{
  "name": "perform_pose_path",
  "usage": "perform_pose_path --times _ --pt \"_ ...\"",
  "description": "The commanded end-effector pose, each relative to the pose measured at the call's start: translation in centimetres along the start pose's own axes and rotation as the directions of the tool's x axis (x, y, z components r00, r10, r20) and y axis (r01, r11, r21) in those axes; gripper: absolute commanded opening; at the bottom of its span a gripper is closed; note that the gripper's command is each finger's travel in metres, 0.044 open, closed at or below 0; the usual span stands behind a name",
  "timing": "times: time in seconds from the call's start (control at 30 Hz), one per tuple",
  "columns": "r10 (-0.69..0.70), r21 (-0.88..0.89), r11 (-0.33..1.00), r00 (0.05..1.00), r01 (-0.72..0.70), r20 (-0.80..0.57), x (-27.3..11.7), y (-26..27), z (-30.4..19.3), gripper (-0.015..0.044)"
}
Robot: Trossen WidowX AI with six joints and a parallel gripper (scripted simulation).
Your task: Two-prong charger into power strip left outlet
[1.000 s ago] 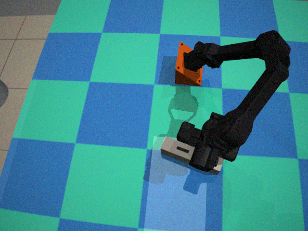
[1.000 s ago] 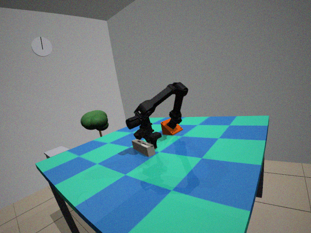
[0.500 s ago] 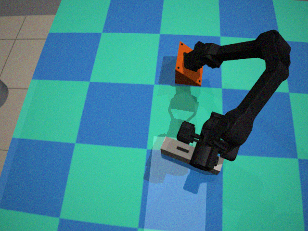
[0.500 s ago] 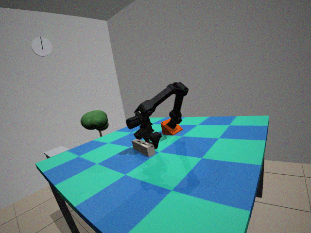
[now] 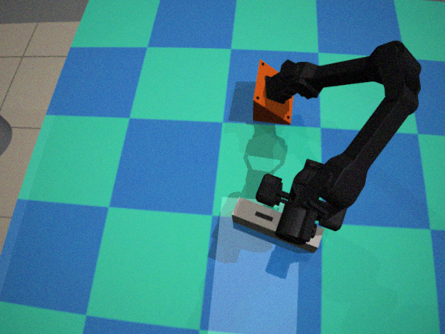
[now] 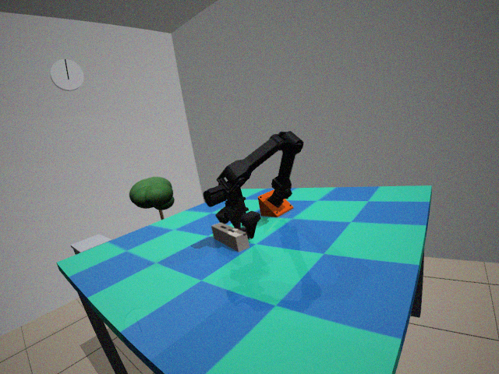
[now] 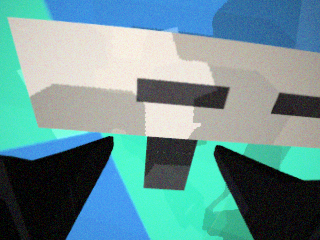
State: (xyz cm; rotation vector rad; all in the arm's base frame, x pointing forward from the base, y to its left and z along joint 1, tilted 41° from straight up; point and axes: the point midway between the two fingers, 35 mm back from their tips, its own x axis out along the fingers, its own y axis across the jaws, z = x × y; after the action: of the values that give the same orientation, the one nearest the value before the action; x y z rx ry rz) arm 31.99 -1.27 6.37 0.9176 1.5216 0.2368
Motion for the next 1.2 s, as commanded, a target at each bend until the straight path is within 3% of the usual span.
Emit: perform_pose_path --times 0.0,1.17 --pt "0.002 0.0 1.0 1.0 -0.002 0.004 0.0 0.0 -0.2 0.044" --pt "0.003 -0.004 1.0 1.0 -0.003 0.013 0.1 0.1 -2.6 0.044"
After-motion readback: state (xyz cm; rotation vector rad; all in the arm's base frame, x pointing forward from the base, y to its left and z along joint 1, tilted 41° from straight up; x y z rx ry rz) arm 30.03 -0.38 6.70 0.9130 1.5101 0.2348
